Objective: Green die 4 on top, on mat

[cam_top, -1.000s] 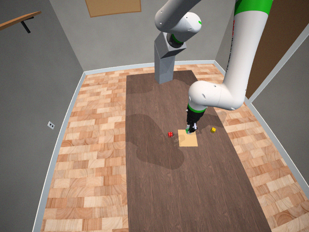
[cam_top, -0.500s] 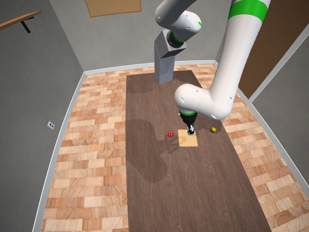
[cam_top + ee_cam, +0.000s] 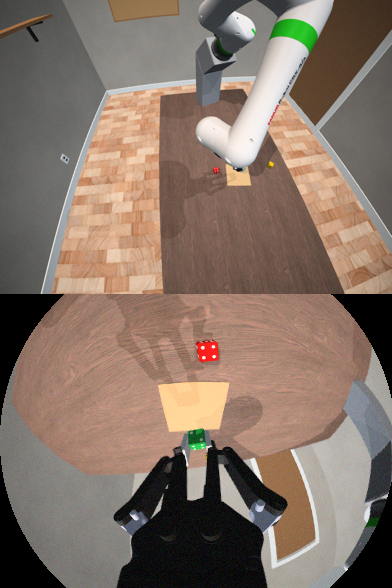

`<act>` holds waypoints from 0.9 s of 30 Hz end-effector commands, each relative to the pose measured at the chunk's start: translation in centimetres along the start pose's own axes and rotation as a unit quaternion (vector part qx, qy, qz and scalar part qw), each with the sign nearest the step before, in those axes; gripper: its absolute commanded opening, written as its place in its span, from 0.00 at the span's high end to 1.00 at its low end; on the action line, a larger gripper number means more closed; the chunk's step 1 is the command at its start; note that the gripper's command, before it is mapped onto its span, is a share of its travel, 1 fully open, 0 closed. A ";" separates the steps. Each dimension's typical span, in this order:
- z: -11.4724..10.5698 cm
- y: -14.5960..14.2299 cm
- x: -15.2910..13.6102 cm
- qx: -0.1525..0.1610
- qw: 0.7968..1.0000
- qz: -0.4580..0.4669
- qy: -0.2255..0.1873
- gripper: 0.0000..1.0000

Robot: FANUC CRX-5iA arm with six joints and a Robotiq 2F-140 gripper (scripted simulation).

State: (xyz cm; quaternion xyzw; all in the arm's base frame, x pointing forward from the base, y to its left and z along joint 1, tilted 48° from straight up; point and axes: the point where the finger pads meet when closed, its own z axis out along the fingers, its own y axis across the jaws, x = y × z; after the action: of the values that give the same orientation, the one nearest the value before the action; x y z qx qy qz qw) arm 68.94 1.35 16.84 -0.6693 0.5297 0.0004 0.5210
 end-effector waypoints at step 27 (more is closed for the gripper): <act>0.0 0.0 0.7 0.000 0.992 -0.001 -0.123 0.76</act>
State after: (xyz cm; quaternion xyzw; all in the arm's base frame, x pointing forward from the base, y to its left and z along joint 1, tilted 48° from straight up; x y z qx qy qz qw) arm 69.26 0.86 16.40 -0.6644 0.4611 0.0823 0.5823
